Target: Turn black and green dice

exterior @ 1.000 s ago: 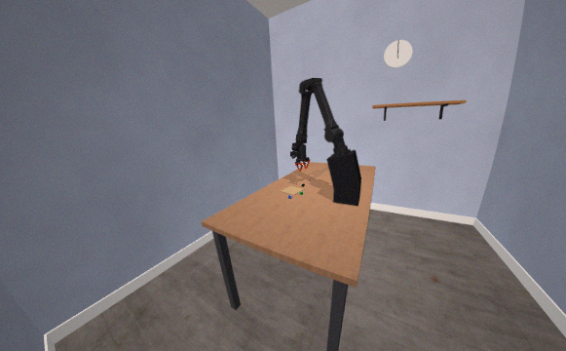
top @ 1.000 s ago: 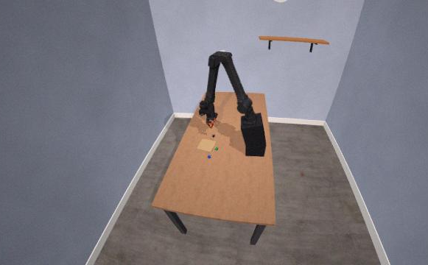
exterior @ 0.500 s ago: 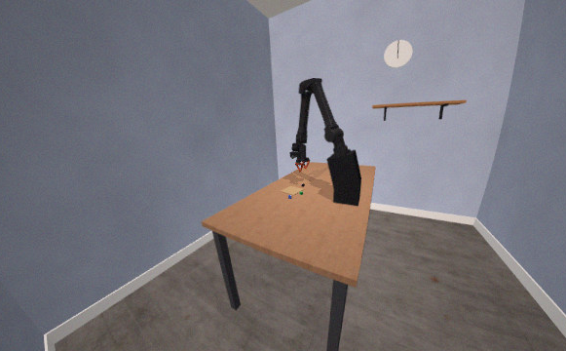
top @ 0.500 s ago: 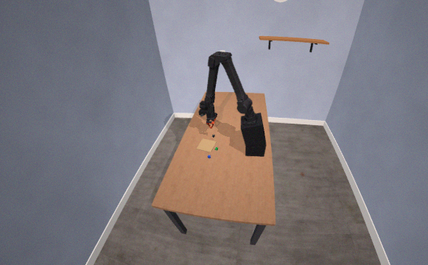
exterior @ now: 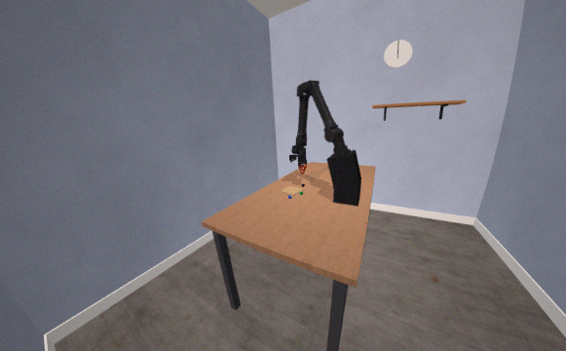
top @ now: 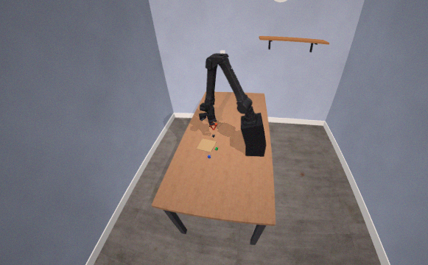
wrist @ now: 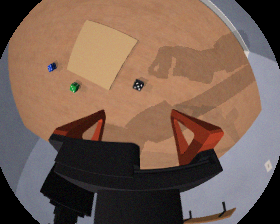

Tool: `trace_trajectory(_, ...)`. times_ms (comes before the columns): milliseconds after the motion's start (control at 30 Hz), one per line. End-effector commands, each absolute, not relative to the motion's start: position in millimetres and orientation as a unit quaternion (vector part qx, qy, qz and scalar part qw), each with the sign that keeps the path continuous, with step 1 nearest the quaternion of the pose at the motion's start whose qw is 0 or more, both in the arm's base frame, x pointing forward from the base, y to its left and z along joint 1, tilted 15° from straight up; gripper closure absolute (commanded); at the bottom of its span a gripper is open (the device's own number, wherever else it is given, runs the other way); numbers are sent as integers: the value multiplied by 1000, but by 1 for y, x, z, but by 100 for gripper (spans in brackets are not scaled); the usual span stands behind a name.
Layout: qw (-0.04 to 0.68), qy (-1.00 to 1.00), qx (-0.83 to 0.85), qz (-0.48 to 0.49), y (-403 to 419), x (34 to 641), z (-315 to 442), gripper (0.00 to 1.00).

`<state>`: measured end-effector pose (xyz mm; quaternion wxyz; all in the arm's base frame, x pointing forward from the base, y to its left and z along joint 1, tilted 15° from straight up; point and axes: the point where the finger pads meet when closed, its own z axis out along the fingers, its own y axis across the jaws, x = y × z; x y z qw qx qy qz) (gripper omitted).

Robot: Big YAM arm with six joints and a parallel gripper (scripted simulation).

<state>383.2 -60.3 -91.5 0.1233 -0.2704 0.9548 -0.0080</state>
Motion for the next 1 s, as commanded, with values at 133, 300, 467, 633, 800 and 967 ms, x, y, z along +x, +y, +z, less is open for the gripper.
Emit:
trace_trajectory(133,137,906,-399,-29,-59,401,-94,0)
trace_trajectory(300,133,873,-468,-41,-63,401,-100,0)
trace_trajectory(467,129,834,-534,-49,-59,403,-107,0)
trace_trajectory(633,126,797,-588,-56,-57,403,-112,0)
trace_trajectory(800,121,757,-639,-65,-60,404,-118,0)
trace_trajectory(967,115,704,-697,-72,-56,404,-124,0)
